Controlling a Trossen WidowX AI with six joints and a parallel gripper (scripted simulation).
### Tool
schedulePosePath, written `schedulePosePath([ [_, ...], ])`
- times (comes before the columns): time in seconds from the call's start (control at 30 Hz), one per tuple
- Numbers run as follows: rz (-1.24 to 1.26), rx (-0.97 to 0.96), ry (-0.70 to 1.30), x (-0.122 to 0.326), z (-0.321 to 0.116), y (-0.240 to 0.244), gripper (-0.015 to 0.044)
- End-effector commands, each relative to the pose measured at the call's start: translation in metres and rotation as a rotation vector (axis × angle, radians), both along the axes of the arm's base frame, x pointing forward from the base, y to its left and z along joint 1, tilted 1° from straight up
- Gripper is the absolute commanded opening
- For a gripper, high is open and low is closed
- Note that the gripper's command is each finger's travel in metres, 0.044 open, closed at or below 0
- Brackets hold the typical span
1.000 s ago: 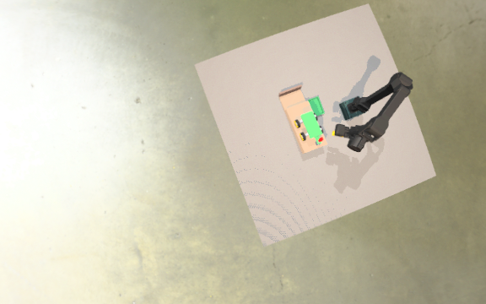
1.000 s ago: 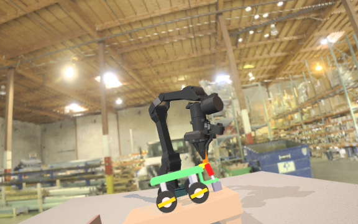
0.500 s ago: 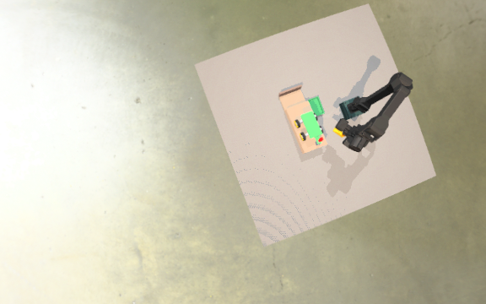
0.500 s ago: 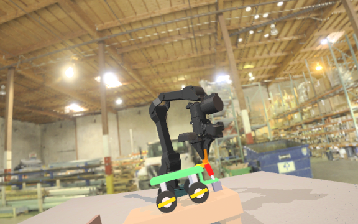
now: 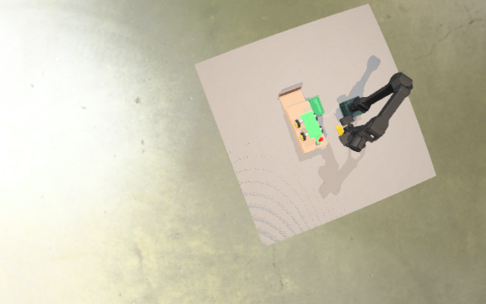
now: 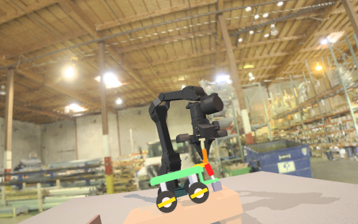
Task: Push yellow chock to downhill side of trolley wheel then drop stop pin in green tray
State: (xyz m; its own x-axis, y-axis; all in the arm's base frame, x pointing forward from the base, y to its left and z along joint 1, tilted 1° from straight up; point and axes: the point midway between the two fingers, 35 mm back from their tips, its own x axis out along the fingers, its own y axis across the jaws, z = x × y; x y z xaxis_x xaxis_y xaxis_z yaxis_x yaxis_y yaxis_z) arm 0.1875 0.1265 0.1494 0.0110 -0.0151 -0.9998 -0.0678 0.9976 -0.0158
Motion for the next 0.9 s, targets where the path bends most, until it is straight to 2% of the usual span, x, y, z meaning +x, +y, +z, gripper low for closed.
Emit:
schedulePosePath([
  [0.0,-0.154,0.004,0.0,-0.0004,0.0002,0.0002,0.0],
  [0.87,-1.016,0.013,-0.013,-0.0005,0.0002,0.0002,0.0],
])
